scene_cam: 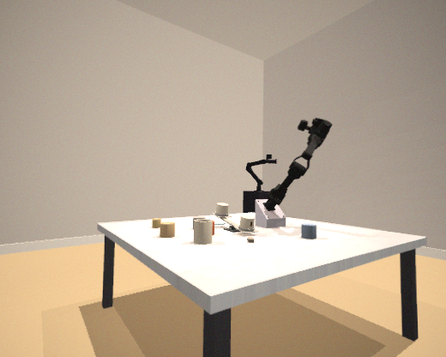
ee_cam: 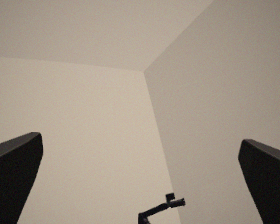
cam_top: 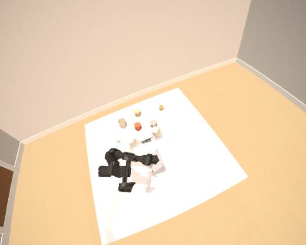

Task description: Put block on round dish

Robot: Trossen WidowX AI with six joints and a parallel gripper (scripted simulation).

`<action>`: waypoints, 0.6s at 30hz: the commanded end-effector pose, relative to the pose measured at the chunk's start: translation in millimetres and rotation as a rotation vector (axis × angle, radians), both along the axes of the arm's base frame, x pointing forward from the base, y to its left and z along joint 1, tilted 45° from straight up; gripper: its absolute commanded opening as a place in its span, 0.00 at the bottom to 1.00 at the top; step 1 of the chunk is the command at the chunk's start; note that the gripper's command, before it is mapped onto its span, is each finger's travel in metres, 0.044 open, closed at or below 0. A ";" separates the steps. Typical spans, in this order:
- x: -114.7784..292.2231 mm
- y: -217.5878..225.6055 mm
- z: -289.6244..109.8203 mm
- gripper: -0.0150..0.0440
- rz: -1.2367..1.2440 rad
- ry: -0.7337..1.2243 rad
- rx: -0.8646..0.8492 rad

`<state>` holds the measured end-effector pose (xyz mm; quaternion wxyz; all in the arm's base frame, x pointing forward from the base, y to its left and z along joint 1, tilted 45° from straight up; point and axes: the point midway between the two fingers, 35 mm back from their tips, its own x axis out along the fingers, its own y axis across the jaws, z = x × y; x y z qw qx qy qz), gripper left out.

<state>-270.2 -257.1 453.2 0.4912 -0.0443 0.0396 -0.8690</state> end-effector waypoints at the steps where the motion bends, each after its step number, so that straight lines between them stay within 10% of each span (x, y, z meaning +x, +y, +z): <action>1: 17.7 -22.3 -30.6 1.00 0.097 -0.041 0.083; 18: 133.7 -78.3 -149.9 1.00 0.556 -0.177 0.420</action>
